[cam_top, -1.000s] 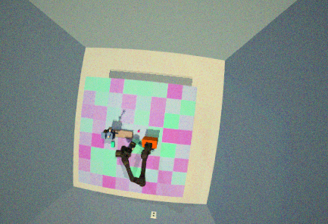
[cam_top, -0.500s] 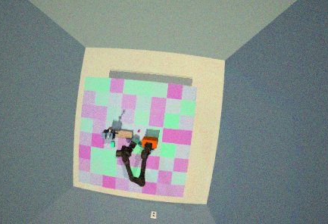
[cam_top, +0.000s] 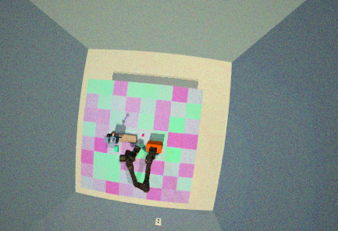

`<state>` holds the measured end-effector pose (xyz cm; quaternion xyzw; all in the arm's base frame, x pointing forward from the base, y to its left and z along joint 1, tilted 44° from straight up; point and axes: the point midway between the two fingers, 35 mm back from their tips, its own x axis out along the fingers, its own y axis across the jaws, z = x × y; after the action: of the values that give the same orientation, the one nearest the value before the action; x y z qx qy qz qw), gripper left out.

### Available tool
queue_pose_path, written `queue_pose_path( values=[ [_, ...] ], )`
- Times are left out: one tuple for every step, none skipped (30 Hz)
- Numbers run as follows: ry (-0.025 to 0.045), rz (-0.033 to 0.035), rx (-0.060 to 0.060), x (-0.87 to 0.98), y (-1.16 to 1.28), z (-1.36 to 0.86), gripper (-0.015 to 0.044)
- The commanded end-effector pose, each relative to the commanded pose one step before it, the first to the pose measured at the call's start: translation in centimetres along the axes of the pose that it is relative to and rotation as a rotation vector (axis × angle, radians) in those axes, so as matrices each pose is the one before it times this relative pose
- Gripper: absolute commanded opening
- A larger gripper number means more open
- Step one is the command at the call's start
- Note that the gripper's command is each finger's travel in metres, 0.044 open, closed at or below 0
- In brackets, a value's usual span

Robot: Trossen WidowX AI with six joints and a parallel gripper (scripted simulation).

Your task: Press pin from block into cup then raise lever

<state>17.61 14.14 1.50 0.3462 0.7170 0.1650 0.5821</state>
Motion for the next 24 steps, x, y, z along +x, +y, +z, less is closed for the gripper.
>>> queue_pose_path(
  values=[
    [0.00274,0.00208,0.0045,0.09,0.01,0.0,0.0084],
    [-0.00008,-0.00013,0.0,-0.068,-0.001,0.007,0.0057],
    [-0.00023,-0.00036,0.0,-0.203,-0.004,0.021,0.0031],
    [-0.00032,-0.00051,0.0001,-0.341,-0.005,0.028,0.0005],
    [-0.00023,-0.0005,0.0,-0.434,-0.005,0.023,0.0],
    [-0.00012,-0.00029,0.0,-0.441,-0.003,0.01,0.0],
    [0.00001,-0.00008,-0.0001,-0.444,-0.001,-0.003,0.0],
    [0.00011,0.00015,0.0,-0.445,0.002,-0.016,0.0],
    [0.00015,0.00028,0.0,-0.354,0.003,-0.021,0.0],
    [0.00012,0.00023,0.0,-0.213,0.003,-0.017,0.0],
    [0.00004,0.00009,0.0,-0.071,0.001,-0.006,0.0],
    [0.0,0.0,0.0,0.0,0.0,0.0,0.0],
    [0.0,0.0,0.0,0.0,0.0,0.0,0.0],
    [0.0,0.0,0.0,0.0,0.0,0.0,0.0],
    [-0.00083,-0.00265,0.0033,0.014,-0.008,-0.01,0.0],
    [-0.00262,-0.00788,0.0097,0.042,-0.024,-0.03,0.0],
    [-0.00477,-0.01291,0.0162,0.068,-0.039,-0.048,0.0],
    [-0.00641,-0.01519,0.0196,0.078,-0.045,-0.053,0.0],
    [-0.00711,-0.01474,0.0196,0.074,-0.042,-0.049,0.0],
    [-0.00778,-0.01426,0.0196,0.07,-0.04,-0.045,0.0],
    [-0.00843,-0.01376,0.0196,0.065,-0.037,-0.041,0.0],
    [-0.00906,-0.01322,0.0196,0.061,-0.034,-0.037,0.0],
    [-0.00965,-0.01266,0.0196,0.057,-0.032,-0.034,0.0],
    [-0.01022,-0.01207,0.0196,0.053,-0.029,-0.031,0.0]
  ],
)
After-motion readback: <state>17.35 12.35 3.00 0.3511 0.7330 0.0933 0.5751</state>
